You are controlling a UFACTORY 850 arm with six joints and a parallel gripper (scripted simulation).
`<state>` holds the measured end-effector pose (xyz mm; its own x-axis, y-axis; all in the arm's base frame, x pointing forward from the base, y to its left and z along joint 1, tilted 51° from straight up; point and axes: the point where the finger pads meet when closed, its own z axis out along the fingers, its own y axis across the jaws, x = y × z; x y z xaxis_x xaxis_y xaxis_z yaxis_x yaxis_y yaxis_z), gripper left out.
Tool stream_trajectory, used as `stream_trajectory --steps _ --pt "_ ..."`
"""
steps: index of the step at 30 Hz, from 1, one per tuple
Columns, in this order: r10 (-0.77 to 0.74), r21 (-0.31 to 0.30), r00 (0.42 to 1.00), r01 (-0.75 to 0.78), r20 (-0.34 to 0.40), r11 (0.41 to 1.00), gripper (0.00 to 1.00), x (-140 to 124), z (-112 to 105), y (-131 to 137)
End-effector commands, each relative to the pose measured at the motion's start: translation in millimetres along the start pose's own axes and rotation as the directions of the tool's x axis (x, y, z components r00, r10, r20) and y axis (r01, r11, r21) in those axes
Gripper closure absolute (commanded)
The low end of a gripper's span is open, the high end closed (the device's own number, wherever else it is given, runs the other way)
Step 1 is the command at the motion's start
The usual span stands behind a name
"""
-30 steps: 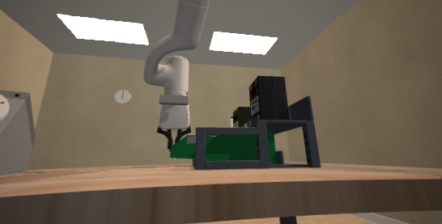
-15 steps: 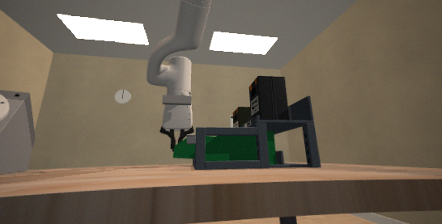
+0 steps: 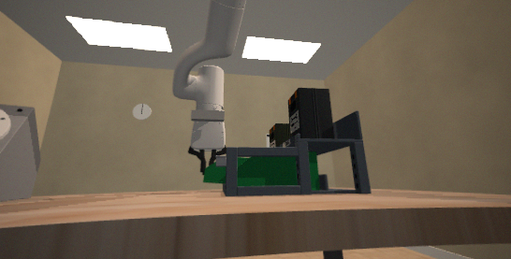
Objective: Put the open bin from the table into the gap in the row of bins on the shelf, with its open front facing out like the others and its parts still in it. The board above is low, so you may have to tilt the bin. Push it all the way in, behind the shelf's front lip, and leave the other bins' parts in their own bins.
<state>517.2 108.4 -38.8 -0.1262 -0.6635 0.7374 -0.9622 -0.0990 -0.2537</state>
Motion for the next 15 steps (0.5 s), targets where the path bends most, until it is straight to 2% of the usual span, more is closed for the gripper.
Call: stream_trajectory --steps 1,15 --pt "0.0 0.001 1.0 0.0 0.001 1.0 1.0 -0.4 -0.7 -2.3" --pt "0.0 0.001 1.0 0.0 0.001 1.0 1.0 -0.4 -0.7 -12.2"
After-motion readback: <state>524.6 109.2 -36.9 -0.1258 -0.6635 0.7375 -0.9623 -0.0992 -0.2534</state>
